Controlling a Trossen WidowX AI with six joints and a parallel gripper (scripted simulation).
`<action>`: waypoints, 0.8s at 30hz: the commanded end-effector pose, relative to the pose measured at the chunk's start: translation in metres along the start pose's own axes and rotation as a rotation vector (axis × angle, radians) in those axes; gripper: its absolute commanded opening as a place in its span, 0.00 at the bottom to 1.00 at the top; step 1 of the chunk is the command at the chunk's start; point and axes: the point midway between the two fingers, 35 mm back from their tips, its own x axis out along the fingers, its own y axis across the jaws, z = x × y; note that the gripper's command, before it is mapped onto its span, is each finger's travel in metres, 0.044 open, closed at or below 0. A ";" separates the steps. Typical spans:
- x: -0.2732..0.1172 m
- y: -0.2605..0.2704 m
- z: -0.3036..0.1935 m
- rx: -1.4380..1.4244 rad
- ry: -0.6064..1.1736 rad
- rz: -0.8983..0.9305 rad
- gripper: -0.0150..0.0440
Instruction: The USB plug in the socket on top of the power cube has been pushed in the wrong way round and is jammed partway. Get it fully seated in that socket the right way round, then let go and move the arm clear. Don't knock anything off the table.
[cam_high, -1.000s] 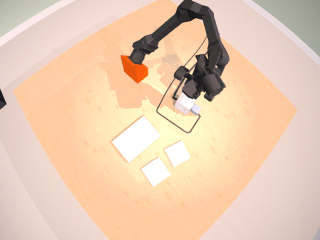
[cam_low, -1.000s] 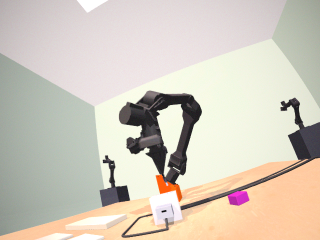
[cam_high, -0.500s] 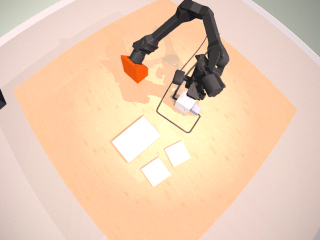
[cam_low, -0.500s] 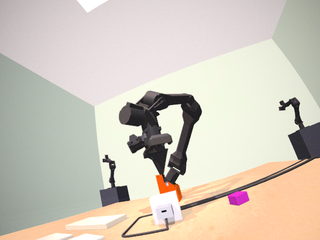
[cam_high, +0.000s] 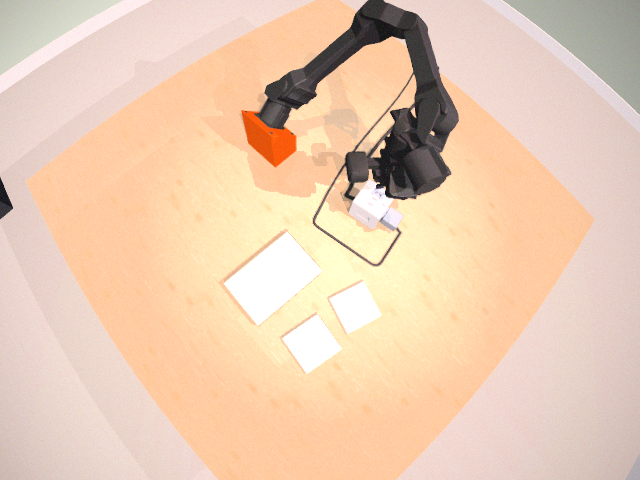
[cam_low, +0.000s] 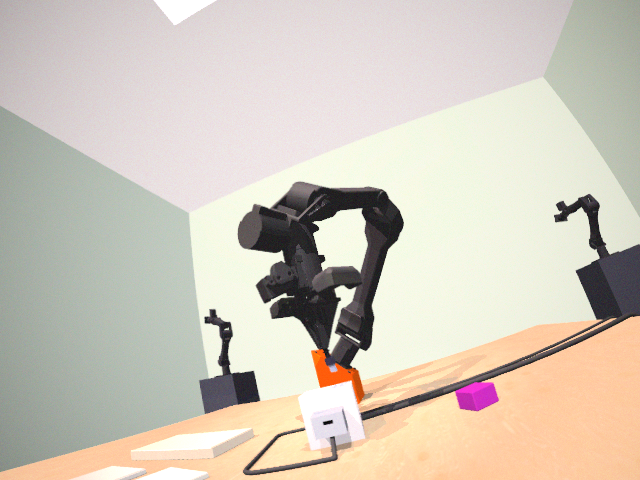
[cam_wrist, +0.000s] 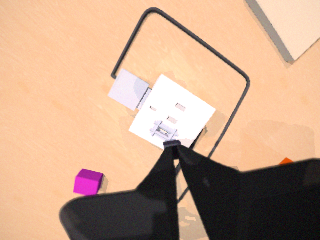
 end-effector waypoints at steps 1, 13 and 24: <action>0.001 0.000 0.000 -0.107 0.001 -0.001 0.25; 0.001 0.000 0.000 -0.421 0.001 -0.001 0.25; 0.001 0.000 0.000 -0.709 0.001 -0.001 0.25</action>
